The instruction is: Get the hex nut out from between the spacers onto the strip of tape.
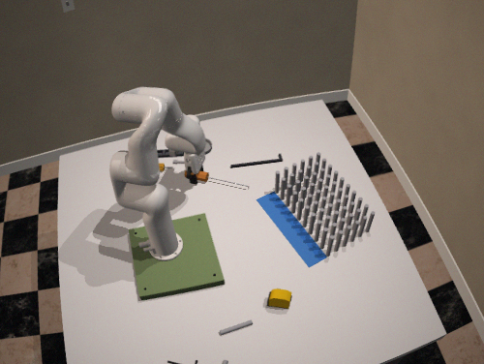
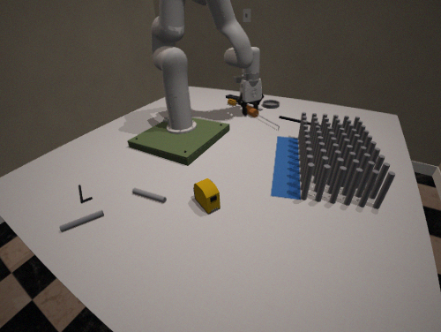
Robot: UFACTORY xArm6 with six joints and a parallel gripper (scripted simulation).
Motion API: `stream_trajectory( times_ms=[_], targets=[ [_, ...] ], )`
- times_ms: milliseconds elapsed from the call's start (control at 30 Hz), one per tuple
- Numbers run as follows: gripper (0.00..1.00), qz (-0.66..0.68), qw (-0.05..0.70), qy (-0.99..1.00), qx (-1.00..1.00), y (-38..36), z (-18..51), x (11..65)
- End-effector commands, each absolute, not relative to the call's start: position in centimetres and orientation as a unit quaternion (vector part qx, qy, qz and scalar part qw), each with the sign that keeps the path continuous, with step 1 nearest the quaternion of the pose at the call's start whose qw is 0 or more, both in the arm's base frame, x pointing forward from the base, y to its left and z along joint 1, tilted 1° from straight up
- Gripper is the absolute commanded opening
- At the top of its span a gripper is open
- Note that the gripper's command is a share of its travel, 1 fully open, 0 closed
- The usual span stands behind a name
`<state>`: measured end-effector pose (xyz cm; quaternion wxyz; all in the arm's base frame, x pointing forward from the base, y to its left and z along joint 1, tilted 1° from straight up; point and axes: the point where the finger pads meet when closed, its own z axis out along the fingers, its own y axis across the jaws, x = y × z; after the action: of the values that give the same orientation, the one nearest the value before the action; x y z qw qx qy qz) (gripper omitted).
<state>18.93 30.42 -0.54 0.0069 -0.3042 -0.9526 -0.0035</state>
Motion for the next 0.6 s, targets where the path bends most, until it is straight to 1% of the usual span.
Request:
stream_trajectory(
  times_ms=[0, 33, 567],
  targets=[
    [0.65, -0.005, 0.006, -0.953, -0.304, 30.54, -0.45, 19.01],
    [0.00, -0.005, 0.006, -0.953, -0.304, 30.54, -0.45, 19.01],
    [0.00, -0.005, 0.006, -0.953, -0.304, 30.54, -0.45, 19.01]
  ],
)
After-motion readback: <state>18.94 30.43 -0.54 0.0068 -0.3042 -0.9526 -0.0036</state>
